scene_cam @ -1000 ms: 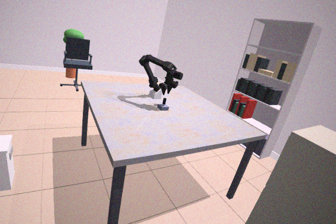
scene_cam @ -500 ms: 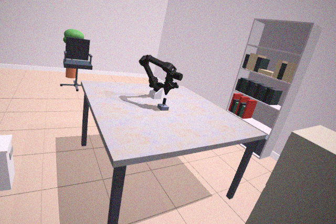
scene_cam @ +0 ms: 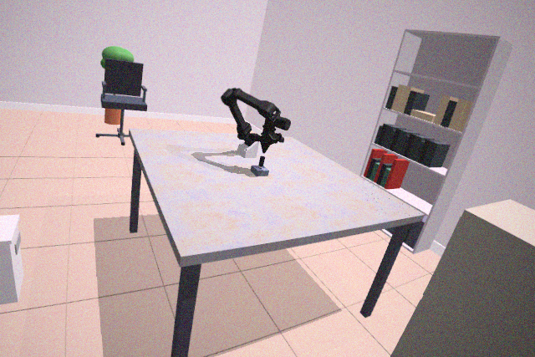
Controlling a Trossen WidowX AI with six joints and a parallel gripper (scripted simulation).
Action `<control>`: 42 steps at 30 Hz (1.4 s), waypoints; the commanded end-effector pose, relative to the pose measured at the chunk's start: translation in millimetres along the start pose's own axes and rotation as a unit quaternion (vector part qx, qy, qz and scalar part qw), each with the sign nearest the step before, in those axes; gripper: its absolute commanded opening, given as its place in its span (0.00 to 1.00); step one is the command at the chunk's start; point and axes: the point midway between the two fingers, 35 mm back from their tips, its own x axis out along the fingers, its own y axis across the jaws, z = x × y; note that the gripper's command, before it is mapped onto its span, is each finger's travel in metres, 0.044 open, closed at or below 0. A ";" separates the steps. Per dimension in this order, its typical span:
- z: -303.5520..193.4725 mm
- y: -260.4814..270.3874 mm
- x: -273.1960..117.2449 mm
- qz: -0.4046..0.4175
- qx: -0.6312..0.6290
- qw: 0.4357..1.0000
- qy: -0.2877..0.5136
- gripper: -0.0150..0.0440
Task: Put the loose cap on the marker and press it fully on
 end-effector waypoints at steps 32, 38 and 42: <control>2.6 1.5 -44.7 0.002 -0.003 1.000 -0.001 0.25; 0.0 0.7 -63.1 0.001 -0.004 1.000 0.000 0.30; 0.0 0.7 -63.1 0.001 -0.004 1.000 0.000 0.48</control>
